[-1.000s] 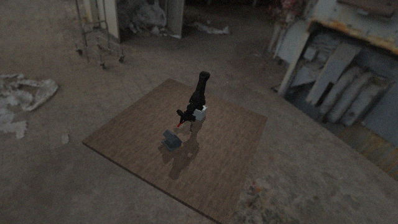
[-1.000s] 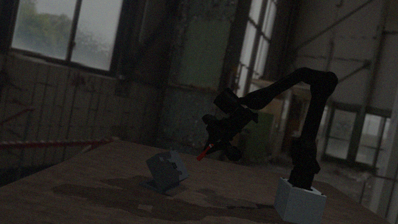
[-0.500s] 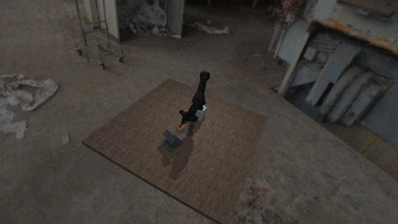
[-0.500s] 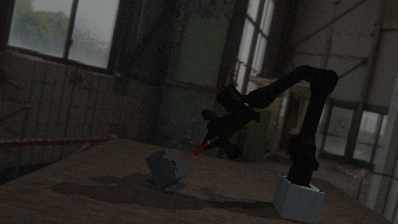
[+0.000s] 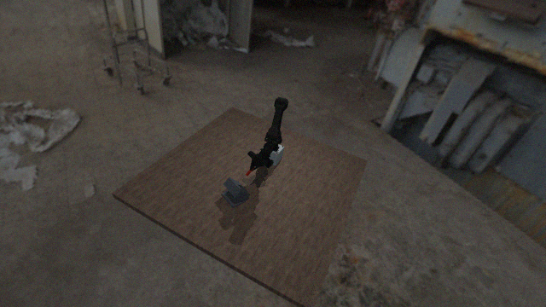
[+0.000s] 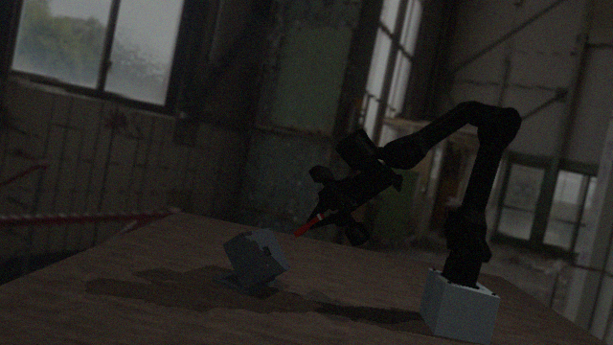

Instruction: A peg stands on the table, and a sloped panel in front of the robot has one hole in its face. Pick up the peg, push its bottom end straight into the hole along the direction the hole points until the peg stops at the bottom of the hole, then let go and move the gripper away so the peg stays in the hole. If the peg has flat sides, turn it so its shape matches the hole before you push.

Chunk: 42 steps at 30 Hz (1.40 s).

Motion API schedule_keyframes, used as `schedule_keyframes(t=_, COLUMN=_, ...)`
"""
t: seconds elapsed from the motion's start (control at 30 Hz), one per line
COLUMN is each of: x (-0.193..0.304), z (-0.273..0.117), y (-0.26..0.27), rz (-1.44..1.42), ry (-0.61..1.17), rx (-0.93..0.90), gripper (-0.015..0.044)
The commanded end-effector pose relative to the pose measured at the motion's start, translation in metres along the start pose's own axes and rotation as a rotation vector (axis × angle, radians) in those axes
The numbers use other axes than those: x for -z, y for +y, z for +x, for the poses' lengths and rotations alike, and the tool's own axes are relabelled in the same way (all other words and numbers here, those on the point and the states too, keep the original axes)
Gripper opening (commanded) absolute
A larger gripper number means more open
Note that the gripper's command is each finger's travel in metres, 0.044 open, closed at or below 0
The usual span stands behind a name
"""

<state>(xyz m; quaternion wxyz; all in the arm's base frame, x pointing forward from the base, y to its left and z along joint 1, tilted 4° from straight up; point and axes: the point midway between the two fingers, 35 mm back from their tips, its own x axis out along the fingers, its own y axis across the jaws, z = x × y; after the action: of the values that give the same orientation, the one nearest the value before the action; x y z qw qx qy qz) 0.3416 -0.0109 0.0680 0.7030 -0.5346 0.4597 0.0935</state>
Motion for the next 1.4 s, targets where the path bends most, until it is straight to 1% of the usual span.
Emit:
schedule_keyframes(t=0.0, x=-0.001, z=0.006, y=0.002, rz=-0.014, ry=0.004, rx=0.0, gripper=0.0)
schedule_keyframes(t=1.0, x=-0.011, z=0.041, y=0.0, rz=-0.065, ry=-0.018, rx=0.04, gripper=0.0)
schedule_keyframes(t=1.37, x=-0.012, z=0.046, y=0.001, rz=-0.073, ry=-0.019, rx=0.046, gripper=0.0)
